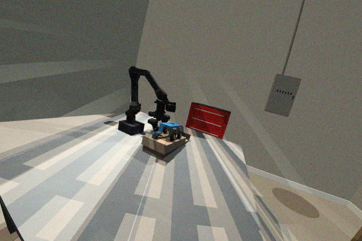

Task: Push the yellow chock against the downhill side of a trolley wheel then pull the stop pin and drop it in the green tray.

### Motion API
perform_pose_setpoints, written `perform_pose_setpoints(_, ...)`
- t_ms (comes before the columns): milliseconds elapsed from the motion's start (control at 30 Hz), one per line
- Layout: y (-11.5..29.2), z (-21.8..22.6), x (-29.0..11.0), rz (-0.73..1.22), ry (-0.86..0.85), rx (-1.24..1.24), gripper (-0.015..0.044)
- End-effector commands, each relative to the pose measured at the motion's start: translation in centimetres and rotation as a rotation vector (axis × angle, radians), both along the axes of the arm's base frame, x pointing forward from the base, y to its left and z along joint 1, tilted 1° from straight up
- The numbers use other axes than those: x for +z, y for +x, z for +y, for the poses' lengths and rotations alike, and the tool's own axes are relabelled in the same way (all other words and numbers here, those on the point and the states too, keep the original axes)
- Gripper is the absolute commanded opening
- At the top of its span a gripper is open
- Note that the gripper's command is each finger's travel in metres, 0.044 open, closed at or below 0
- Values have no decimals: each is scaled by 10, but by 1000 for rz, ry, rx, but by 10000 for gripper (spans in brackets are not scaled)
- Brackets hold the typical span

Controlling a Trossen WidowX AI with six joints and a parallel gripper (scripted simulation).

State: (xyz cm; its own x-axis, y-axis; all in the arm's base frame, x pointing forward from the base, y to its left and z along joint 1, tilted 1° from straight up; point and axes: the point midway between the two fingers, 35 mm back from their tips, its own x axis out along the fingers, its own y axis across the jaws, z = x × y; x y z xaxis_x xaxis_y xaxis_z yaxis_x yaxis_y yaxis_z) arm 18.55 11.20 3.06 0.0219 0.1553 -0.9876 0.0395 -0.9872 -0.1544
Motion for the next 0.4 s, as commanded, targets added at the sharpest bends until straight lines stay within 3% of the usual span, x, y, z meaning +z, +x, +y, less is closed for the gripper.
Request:
perform_pose_setpoints(0, -1, 0, 13, -1, 7, 5, 440)
perform_pose_setpoints(367, -4, 0, 50, -1, 7, 5, 440)
